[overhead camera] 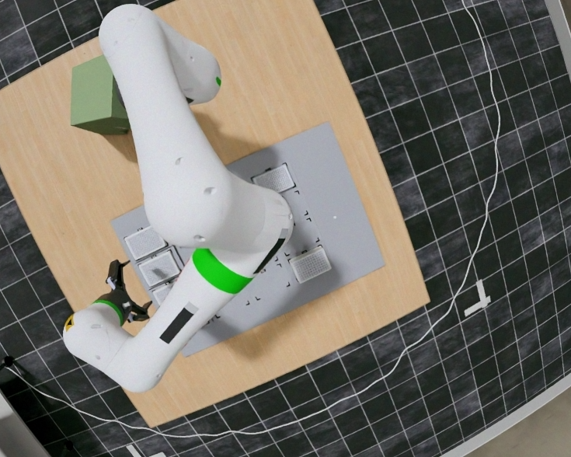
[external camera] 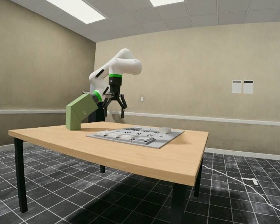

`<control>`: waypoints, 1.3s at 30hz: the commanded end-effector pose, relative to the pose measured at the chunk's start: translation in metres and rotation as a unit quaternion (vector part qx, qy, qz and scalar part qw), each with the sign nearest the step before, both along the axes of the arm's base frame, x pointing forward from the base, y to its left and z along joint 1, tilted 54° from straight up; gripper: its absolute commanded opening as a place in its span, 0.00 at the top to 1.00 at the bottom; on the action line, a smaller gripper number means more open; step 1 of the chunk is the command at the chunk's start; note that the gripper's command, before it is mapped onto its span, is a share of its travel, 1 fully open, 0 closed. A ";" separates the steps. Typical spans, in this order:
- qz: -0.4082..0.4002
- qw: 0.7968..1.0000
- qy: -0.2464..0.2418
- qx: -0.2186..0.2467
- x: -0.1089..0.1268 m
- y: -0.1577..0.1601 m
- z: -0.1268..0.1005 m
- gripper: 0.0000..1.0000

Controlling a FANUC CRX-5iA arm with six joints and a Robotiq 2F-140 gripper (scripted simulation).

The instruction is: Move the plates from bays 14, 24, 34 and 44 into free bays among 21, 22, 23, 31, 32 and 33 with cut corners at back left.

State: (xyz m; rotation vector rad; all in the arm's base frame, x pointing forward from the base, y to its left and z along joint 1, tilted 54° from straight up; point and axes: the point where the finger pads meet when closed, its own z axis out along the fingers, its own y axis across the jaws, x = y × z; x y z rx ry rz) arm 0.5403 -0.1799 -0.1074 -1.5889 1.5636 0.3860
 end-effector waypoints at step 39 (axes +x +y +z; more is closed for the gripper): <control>0.000 1.000 0.000 -0.001 -0.016 0.083 0.078 0.00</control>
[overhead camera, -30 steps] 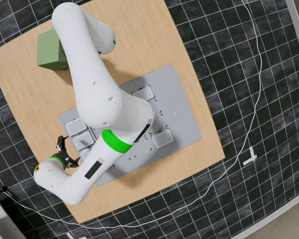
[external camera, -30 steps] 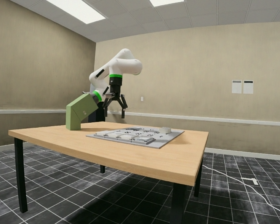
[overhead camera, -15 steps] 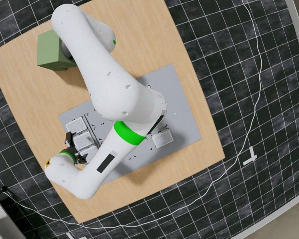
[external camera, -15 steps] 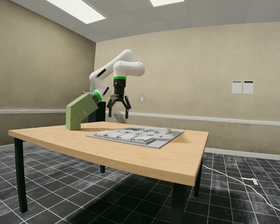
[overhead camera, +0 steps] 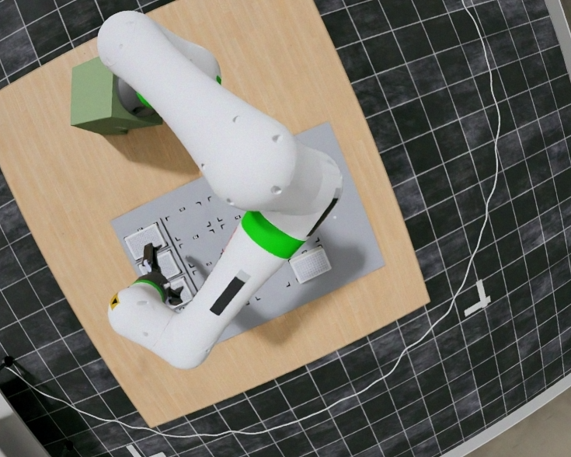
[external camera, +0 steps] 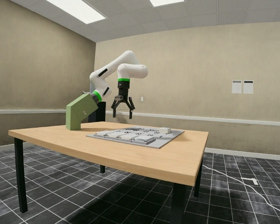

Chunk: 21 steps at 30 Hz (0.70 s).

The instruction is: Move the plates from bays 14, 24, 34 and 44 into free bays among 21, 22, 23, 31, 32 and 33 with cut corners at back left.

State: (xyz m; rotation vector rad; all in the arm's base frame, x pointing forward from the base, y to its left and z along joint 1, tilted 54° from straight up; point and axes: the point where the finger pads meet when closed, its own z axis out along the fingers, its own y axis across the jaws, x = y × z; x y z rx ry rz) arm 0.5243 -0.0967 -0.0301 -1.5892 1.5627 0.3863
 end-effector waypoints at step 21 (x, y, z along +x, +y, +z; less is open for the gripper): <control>-0.001 1.000 0.000 -0.001 -0.007 0.035 0.034 0.00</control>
